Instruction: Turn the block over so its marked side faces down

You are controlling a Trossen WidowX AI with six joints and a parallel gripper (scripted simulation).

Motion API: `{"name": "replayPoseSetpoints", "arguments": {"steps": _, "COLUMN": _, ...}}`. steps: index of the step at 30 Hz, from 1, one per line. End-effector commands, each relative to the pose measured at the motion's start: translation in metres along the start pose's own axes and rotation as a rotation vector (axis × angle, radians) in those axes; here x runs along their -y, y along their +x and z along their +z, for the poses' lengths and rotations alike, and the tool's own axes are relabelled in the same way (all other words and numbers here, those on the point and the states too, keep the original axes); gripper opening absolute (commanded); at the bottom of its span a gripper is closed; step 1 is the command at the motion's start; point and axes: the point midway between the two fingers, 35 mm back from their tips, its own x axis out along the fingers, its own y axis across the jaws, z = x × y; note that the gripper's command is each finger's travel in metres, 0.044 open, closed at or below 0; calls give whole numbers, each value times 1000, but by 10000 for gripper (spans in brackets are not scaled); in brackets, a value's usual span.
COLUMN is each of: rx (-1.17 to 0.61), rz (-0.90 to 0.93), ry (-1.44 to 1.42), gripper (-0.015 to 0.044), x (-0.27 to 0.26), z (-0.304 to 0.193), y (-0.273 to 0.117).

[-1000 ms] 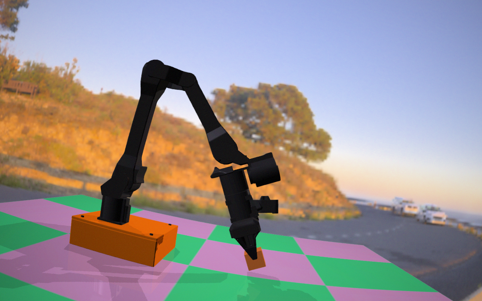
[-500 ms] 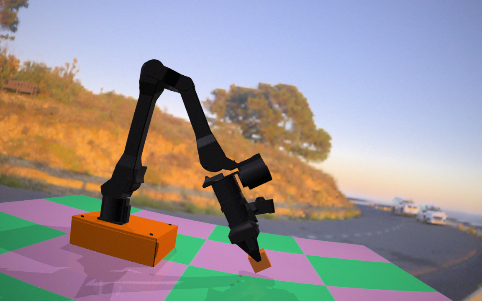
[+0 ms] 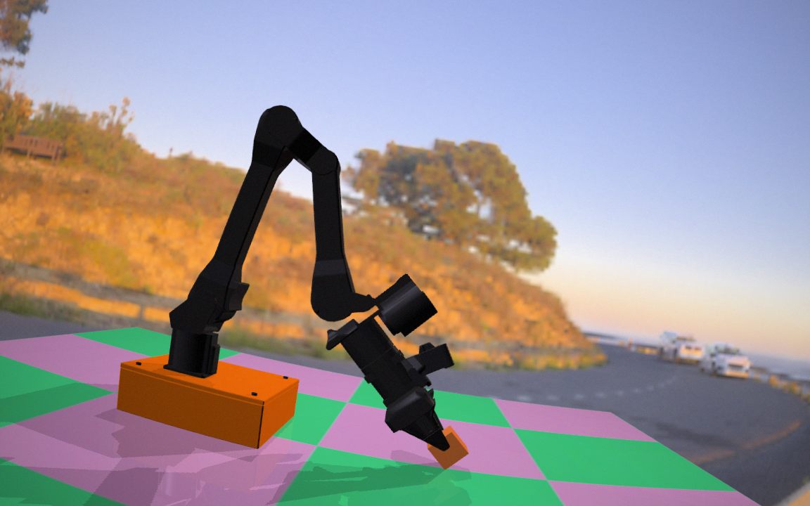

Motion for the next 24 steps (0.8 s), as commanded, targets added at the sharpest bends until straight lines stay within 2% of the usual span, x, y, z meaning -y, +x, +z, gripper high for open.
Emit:
{"name": "replayPoseSetpoints", "arguments": {"steps": 1, "rx": 38, "rz": -6, "ry": 4, "gripper": 0, "x": 1, "z": -12, "y": 2}}
{"name": "replayPoseSetpoints", "arguments": {"steps": 15, "rx": 225, "rz": -6, "ry": 6, "gripper": 0, "x": 1, "z": -19, "y": -11}}
{"name": "replayPoseSetpoints", "arguments": {"steps": 24, "rx": 263, "rz": -6, "ry": 6, "gripper": 0, "x": 1, "z": -17, "y": -15}}
